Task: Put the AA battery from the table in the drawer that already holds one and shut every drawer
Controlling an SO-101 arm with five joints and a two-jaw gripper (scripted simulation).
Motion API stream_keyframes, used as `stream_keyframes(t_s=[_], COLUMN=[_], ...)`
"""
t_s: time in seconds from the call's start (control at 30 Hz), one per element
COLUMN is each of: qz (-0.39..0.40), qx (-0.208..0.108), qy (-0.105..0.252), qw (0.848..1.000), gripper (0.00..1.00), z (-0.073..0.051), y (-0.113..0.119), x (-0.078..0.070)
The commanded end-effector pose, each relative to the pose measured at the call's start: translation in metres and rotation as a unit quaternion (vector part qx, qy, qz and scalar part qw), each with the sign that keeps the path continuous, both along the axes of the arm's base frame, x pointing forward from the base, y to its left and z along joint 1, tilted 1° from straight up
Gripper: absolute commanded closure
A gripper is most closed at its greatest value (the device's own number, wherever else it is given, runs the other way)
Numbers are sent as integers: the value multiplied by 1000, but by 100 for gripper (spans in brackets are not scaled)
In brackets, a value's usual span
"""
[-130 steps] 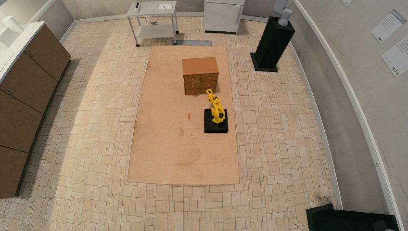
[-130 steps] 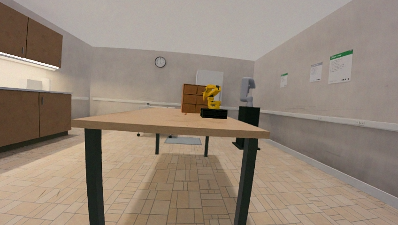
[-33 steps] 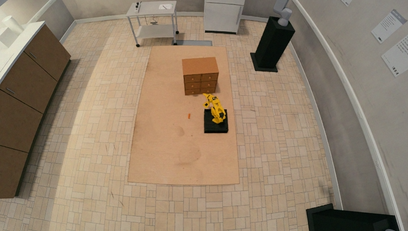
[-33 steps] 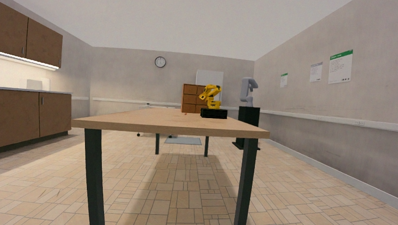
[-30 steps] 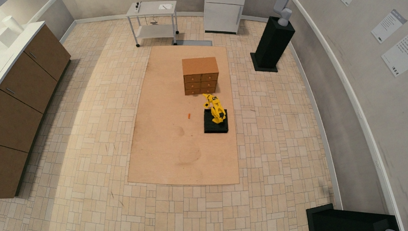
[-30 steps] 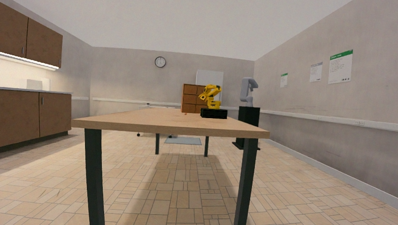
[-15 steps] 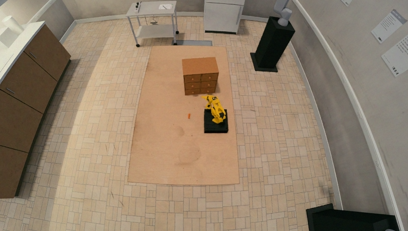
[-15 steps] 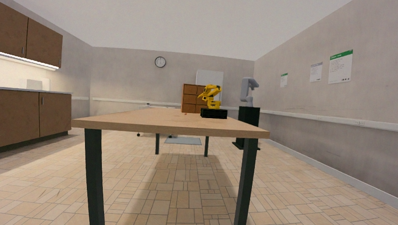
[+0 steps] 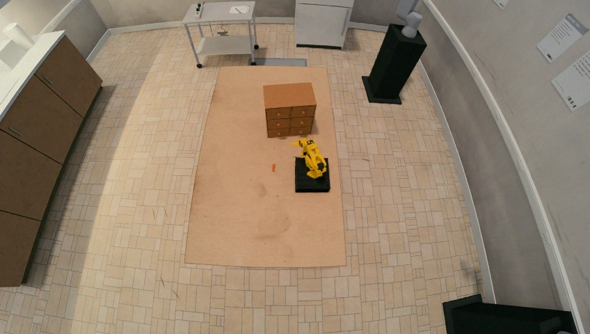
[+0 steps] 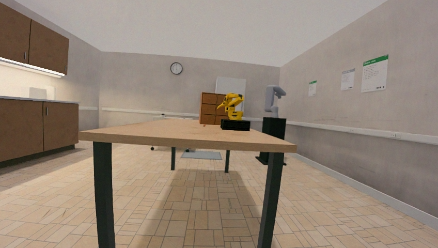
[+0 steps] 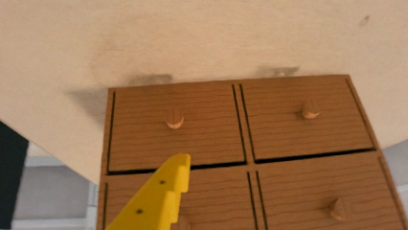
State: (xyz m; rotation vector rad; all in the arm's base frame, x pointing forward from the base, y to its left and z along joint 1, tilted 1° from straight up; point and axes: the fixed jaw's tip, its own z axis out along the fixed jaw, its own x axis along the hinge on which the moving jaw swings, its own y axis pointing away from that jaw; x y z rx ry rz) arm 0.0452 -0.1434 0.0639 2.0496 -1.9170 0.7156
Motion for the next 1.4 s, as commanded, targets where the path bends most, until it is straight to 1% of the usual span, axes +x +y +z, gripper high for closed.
stream_keyframes(t_s=[0.0, 0.03, 0.1, 0.27, 1.37], qz=[48, 59, 59, 112, 112], qx=[-1, -3, -3, -15, -15], qy=[27, 33, 33, 62, 62], qw=[999, 998, 998, 992, 992], gripper=[50, 50, 50, 50, 50], z=[-3, -3, -3, -3, -3], y=[3, 2, 2, 2, 2], x=[1, 1, 1, 2, 2])
